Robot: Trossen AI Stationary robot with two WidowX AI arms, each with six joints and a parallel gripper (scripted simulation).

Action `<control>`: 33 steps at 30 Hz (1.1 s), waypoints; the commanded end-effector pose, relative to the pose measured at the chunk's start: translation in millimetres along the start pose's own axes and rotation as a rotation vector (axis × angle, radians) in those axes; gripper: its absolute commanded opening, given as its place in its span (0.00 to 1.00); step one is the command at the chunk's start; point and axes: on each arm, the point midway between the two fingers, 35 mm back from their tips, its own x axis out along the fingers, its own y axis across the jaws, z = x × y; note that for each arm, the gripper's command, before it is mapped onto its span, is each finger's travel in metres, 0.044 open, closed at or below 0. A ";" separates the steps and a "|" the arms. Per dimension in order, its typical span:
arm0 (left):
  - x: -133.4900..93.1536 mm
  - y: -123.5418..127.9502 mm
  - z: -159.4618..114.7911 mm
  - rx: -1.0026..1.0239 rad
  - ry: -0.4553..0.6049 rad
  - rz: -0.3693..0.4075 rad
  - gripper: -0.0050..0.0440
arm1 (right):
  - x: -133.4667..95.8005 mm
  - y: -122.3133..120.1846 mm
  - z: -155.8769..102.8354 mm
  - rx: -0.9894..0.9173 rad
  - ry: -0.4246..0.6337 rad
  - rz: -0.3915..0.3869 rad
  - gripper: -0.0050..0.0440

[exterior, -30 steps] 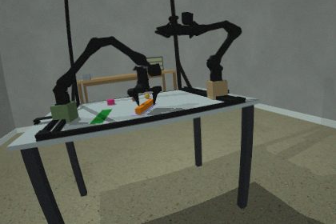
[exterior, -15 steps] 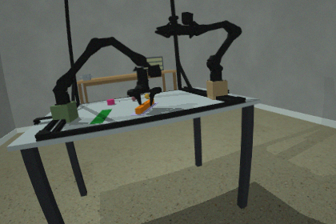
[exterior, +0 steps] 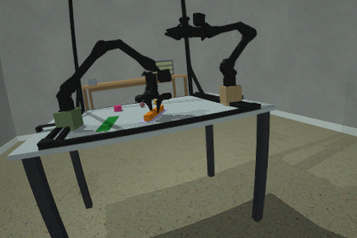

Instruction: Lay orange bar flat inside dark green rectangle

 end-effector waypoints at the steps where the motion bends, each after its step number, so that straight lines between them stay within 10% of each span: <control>1: 0.0 0.0 0.0 0.000 0.000 0.000 1.00 | 3.0 -0.9 0.3 0.002 -0.002 -0.005 0.35; 8: 0.0 0.0 0.0 0.000 0.000 0.000 1.00 | -20.5 0.5 -0.4 0.000 -0.002 -0.003 0.10; 33: 0.0 0.0 0.0 0.000 0.000 0.000 1.00 | -58.1 -10.0 9.3 -0.024 -0.002 -0.005 0.10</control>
